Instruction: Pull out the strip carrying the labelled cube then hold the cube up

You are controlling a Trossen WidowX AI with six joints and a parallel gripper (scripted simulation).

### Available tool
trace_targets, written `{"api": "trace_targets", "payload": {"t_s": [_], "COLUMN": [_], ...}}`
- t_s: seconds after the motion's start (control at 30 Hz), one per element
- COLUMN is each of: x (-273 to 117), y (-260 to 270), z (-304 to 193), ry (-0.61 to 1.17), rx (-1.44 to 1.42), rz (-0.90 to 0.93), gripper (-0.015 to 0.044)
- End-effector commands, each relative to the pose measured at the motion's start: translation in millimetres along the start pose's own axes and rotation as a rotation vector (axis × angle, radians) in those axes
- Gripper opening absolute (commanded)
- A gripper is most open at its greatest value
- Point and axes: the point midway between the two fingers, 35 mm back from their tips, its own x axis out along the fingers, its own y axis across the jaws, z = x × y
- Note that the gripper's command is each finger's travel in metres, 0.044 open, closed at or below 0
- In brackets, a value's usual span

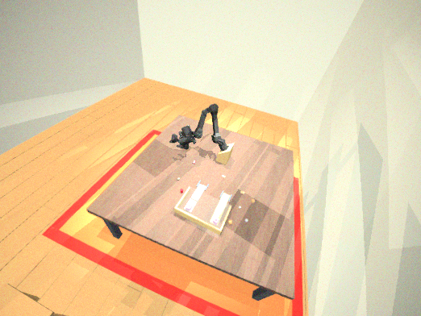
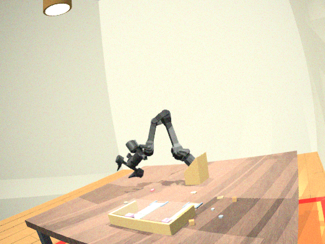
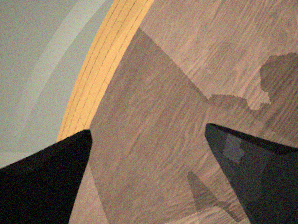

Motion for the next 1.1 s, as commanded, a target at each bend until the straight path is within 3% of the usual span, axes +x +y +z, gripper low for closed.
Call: {"api": "trace_targets", "payload": {"t_s": [0.0, 0.4, 0.6, 0.8, 1.07], "x": [-28.9, -186.4, -283.7, -374.0, -383.0], "y": [11.6, 13.9, -7.5, -43.1, -47.8], "z": [-68.5, -209.3, -239.8, -243.2, -242.2], "ry": [0.215, 0.679, 0.789, 0.783, 0.775], "rx": [-0.246, -0.989, -1.362, -1.703, -1.738], "rz": [0.058, 0.483, 0.826, 1.226, 1.273], "gripper": [0.0400, 0.0400, 0.0400, 0.0400, 0.0400]}}
